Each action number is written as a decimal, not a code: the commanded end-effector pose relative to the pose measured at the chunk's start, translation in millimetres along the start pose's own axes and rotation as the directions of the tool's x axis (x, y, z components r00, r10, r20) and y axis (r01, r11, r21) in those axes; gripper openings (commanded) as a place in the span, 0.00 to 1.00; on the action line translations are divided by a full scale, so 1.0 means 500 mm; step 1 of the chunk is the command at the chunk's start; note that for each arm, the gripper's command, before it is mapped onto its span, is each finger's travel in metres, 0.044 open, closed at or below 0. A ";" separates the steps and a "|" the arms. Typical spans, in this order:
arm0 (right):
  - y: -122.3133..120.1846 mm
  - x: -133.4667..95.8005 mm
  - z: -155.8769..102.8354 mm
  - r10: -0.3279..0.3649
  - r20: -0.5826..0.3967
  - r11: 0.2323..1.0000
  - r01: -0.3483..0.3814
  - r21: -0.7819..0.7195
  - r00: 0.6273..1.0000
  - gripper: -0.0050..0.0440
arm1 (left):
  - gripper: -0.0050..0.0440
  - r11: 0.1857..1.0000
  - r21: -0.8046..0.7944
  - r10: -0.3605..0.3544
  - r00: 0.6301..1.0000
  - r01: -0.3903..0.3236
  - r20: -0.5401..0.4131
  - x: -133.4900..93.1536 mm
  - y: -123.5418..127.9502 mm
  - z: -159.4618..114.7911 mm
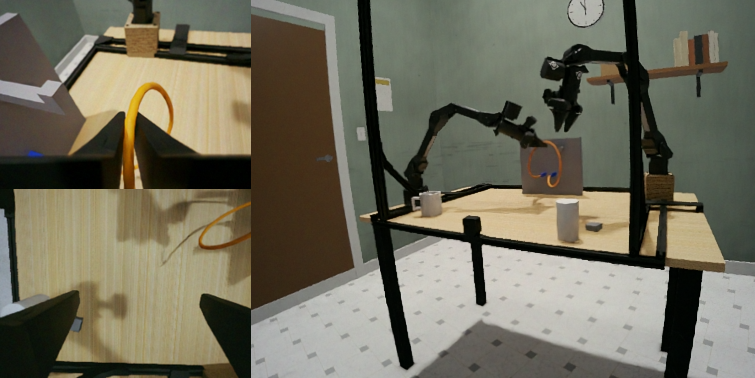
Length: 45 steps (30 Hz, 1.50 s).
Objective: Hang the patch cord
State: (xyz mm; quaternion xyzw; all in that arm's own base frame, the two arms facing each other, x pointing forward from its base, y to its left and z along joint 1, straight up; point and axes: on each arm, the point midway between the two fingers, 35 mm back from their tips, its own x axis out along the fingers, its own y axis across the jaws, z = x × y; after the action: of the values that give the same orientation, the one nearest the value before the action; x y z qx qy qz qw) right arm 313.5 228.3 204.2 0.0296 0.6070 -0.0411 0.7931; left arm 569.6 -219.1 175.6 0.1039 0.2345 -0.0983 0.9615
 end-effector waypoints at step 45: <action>-0.001 -0.019 0.000 0.022 0.016 1.000 -0.022 0.006 1.000 1.00 | 0.15 0.993 -0.110 0.036 0.999 -0.039 -0.032 -0.004 0.038 0.045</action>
State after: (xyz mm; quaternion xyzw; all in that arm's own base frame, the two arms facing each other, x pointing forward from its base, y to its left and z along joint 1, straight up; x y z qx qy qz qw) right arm 313.5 228.3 204.2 0.0296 0.6070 -0.0411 0.7931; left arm 578.5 -209.1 185.3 0.0651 0.2616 -0.0706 0.9604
